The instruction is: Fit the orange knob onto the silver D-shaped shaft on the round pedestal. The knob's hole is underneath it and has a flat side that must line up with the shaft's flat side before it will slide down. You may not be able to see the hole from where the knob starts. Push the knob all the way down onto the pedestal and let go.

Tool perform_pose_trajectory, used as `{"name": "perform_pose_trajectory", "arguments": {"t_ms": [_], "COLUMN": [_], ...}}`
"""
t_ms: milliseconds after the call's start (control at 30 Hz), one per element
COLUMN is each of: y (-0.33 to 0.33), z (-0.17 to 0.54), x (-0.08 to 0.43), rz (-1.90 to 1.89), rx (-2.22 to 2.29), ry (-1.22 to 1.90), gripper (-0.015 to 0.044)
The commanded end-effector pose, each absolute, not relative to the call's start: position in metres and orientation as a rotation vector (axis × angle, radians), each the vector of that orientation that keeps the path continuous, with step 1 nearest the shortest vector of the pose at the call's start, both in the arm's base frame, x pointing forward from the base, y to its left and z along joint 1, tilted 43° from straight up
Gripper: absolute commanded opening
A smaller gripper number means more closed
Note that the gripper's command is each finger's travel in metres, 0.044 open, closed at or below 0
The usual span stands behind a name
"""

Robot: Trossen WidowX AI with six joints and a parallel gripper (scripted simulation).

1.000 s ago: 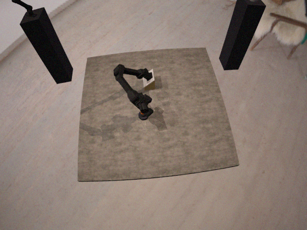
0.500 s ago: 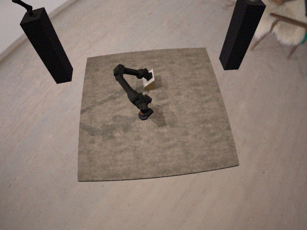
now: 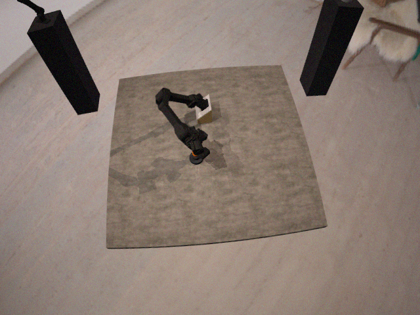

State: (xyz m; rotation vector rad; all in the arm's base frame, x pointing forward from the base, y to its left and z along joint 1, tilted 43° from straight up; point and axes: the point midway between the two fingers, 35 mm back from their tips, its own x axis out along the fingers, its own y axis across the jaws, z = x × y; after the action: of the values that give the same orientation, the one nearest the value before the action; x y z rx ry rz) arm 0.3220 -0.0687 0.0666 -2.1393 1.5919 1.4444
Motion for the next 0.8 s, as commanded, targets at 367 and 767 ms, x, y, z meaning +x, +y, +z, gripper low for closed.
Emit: {"name": "perform_pose_trajectory", "arguments": {"t_ms": [367, 767], "y": [-0.0722, -0.0694], "z": [0.0652, 0.0680], "x": [0.3280, 0.3273], "rz": [1.455, 1.468], "rx": [-2.149, -2.155], "ry": [1.584, 1.579], "gripper": [0.0000, 0.0000]}}
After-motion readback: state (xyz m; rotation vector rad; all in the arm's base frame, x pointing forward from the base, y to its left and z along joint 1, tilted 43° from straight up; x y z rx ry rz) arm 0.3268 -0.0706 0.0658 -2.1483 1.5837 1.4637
